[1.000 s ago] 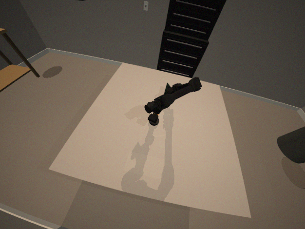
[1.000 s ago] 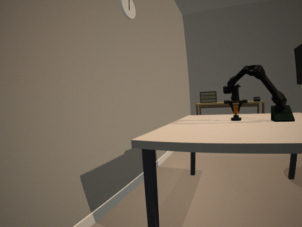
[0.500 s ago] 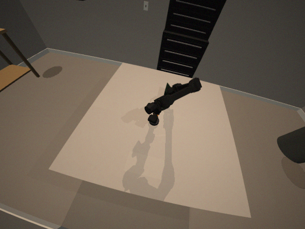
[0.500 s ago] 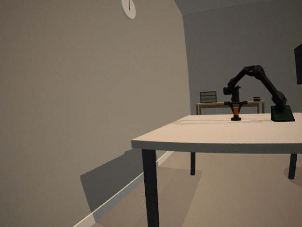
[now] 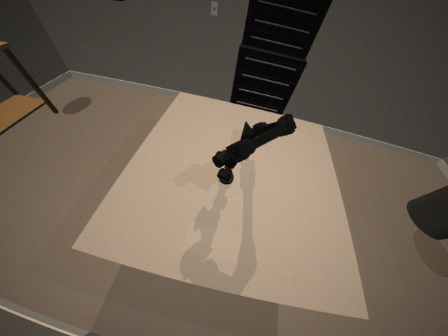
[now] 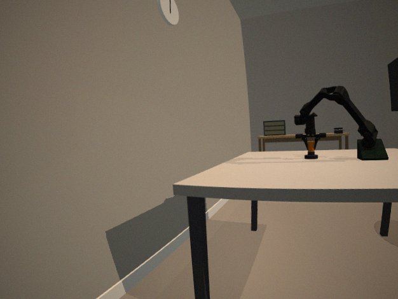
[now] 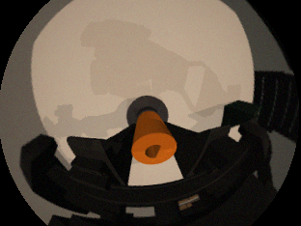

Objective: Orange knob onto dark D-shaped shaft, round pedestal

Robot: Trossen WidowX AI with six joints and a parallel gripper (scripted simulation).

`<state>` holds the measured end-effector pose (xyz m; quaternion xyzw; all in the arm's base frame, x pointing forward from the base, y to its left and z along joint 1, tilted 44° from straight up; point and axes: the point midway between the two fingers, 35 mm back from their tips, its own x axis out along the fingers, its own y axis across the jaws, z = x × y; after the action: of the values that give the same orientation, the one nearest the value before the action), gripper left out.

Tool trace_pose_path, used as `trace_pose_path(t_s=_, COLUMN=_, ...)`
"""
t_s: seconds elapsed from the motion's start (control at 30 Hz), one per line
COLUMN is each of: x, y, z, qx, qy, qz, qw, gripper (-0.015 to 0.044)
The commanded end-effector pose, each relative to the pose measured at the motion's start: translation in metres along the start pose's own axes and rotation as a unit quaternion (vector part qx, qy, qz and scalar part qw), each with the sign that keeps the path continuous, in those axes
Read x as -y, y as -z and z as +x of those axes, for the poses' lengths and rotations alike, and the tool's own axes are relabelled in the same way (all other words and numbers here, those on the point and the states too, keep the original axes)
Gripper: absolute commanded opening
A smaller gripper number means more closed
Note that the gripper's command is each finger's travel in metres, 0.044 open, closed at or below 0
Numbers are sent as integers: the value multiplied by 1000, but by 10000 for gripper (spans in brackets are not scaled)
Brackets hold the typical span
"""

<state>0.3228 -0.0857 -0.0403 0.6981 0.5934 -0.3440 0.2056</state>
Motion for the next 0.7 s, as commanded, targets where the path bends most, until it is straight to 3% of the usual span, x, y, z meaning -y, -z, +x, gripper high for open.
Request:
trace_pose_path(t_s=0.0, x=0, y=0, z=0, qx=0, qy=0, qz=0, qw=1000, gripper=236)
trace_pose_path(t_s=0.27, x=0, y=0, z=0, qx=0, qy=0, qz=0, qw=1000, gripper=440)
trace_pose_path(t_s=0.57, x=-1, y=0, z=-3, qx=0, qy=0, qz=0, qw=1000, gripper=440)
trace_pose_path(t_s=0.67, x=-4, y=-2, z=-39, qx=2, qy=-1, qz=1, qw=1000, gripper=440)
